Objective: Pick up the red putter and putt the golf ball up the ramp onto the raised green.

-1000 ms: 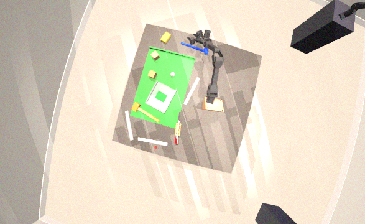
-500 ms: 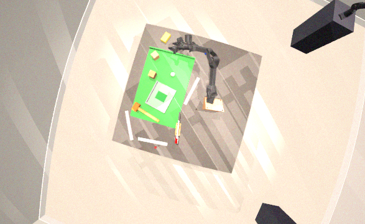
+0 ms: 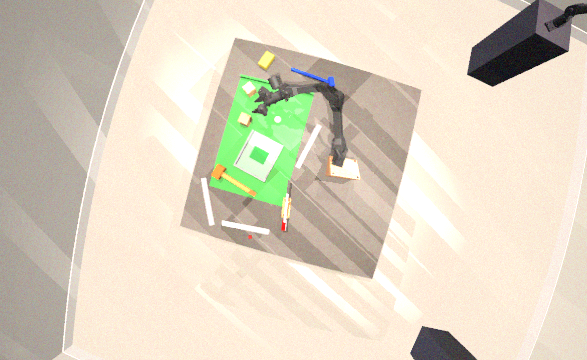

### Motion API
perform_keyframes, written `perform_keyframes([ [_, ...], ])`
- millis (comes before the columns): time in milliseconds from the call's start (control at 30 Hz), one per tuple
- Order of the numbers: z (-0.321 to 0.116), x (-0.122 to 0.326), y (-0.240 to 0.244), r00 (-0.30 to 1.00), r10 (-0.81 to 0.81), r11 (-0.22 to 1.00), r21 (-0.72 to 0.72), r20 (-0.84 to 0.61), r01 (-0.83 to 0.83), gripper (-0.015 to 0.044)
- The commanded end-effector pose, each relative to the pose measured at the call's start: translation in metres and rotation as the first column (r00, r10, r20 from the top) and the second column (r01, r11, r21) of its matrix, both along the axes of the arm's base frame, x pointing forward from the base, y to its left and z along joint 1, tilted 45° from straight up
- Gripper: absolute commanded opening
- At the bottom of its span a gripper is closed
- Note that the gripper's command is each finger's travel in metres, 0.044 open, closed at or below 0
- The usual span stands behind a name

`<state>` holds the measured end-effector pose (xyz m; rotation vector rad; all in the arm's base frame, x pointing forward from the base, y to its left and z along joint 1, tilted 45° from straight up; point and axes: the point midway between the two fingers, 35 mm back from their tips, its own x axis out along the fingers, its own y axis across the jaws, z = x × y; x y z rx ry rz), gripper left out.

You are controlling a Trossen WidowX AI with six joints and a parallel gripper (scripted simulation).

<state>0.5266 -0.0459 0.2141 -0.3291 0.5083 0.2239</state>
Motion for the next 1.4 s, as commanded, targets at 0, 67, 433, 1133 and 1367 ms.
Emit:
perform_keyframes([
  [0, -0.054, -0.006, 0.051, 0.985, 0.076, 0.995, -0.050, -0.152, -0.085, 0.0440],
  [67, -0.077, -0.013, 0.075, 0.969, 0.114, 0.988, -0.075, -0.220, -0.134, 0.0440],
  [433, -0.192, -0.094, 0.194, 0.765, 0.267, 0.851, -0.230, -0.586, -0.473, 0.0440],
  [1133, -0.302, -0.304, 0.255, 0.277, 0.038, 0.011, -0.277, -0.960, -0.961, 0.0440],
  [1367, -0.311, -0.300, 0.247, 0.277, 0.038, 0.011, -0.277, -0.960, -0.961, 0.0440],
])
